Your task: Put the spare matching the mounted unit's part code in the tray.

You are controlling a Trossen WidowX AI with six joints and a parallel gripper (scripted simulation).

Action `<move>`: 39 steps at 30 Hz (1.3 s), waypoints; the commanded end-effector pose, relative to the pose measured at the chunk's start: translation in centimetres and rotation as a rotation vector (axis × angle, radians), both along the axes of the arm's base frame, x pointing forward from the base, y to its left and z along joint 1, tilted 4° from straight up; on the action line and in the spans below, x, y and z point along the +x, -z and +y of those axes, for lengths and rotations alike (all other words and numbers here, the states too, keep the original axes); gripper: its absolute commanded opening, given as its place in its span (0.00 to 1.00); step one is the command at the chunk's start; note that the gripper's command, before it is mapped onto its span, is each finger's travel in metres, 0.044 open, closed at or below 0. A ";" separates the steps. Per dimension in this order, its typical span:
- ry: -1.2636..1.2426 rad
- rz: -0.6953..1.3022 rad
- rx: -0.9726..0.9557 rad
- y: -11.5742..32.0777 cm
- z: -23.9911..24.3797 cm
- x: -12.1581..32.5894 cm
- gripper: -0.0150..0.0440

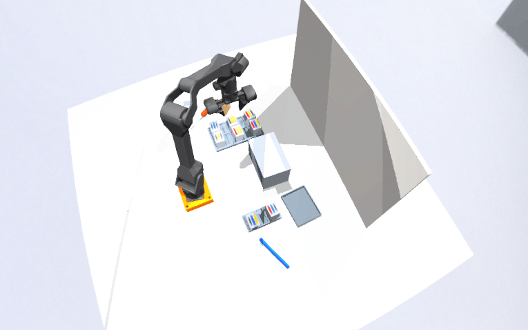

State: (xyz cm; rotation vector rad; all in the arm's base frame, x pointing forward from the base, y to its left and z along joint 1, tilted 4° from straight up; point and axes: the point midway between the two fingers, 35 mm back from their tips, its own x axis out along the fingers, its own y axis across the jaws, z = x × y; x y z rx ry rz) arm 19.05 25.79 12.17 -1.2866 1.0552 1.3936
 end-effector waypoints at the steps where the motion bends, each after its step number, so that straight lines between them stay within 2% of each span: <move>1: -0.005 0.001 0.001 0.5 0.1 0.0 0.76; 39: -0.005 0.001 0.001 6.7 0.5 -0.3 0.76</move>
